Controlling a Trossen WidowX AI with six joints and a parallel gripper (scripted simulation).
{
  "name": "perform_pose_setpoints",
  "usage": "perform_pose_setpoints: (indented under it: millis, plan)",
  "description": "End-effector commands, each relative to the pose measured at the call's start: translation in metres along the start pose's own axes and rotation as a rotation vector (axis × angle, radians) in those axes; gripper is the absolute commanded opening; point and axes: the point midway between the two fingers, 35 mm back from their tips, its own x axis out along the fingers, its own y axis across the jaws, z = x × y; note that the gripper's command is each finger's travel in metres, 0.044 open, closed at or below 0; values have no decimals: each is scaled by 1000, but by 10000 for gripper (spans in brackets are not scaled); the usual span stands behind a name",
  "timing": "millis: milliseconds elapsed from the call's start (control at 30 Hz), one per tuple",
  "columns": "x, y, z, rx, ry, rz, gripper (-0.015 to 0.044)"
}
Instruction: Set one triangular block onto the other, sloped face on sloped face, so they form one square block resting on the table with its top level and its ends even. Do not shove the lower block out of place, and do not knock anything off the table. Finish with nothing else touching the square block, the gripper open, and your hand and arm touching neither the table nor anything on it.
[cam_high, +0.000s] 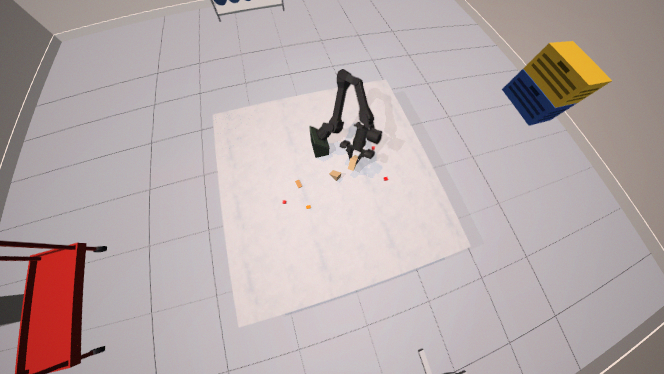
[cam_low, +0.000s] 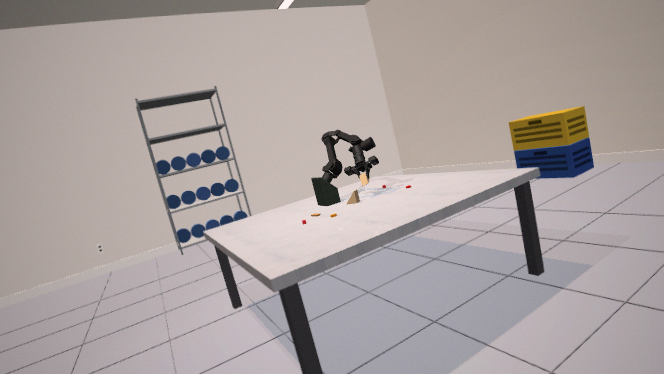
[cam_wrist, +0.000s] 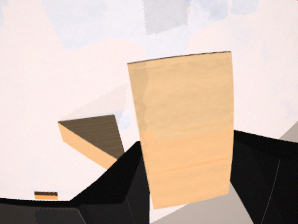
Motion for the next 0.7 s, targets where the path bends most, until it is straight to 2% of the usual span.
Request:
perform_pose_setpoints:
  millis: [0, 667]
  plan:
    - [-1, -1, 0, 86, -22, 27, 0]
    - [1, 0, -2, 672, -129, 240, 0]
